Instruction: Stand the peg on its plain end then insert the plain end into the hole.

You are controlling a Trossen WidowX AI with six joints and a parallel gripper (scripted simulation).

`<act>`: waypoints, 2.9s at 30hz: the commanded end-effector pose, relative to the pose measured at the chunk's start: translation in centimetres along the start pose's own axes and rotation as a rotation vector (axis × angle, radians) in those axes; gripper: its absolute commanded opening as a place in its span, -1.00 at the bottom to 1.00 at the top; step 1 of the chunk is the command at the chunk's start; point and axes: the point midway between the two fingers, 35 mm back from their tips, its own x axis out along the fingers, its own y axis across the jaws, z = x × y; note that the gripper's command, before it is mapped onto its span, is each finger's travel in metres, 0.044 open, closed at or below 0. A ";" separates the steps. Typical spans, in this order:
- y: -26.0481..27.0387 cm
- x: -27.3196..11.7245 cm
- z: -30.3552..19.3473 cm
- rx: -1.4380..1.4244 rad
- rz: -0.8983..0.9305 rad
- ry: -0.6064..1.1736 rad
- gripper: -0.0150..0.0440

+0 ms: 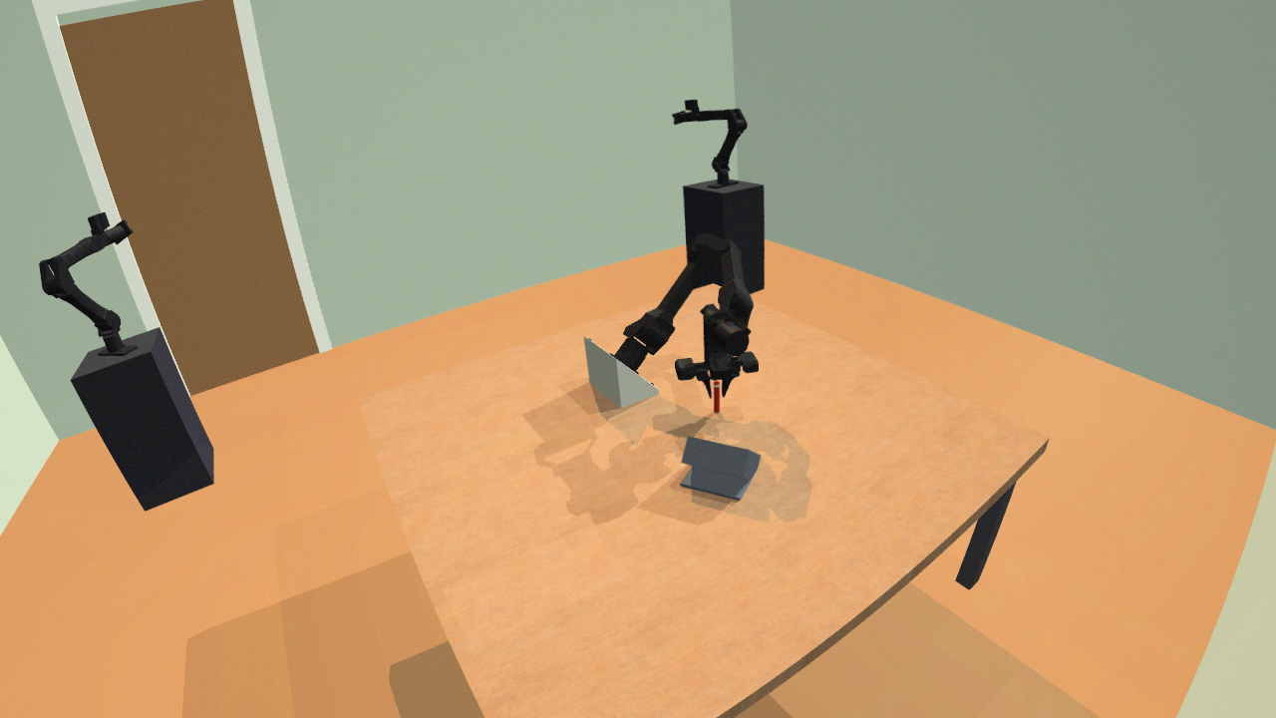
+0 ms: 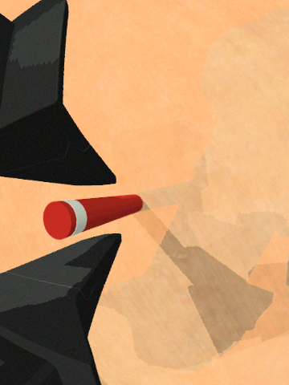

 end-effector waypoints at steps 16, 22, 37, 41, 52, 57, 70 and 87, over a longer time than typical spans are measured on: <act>0.0 -2.4 0.3 0.000 -0.006 -0.003 -0.49; -0.1 -4.5 0.4 0.002 -0.007 -0.002 -0.49; -0.2 -7.9 0.7 0.002 -0.024 -0.009 -0.49; -0.4 -7.8 1.4 0.001 -0.063 -0.032 -0.49; -0.6 -7.9 3.4 0.002 -0.162 -0.109 -0.49; -0.5 -8.0 4.4 0.003 -0.202 -0.151 -0.49; 0.0 -8.4 7.0 0.011 -0.289 -0.276 -0.49; 1.6 -9.5 10.5 0.029 -0.357 -0.471 -0.49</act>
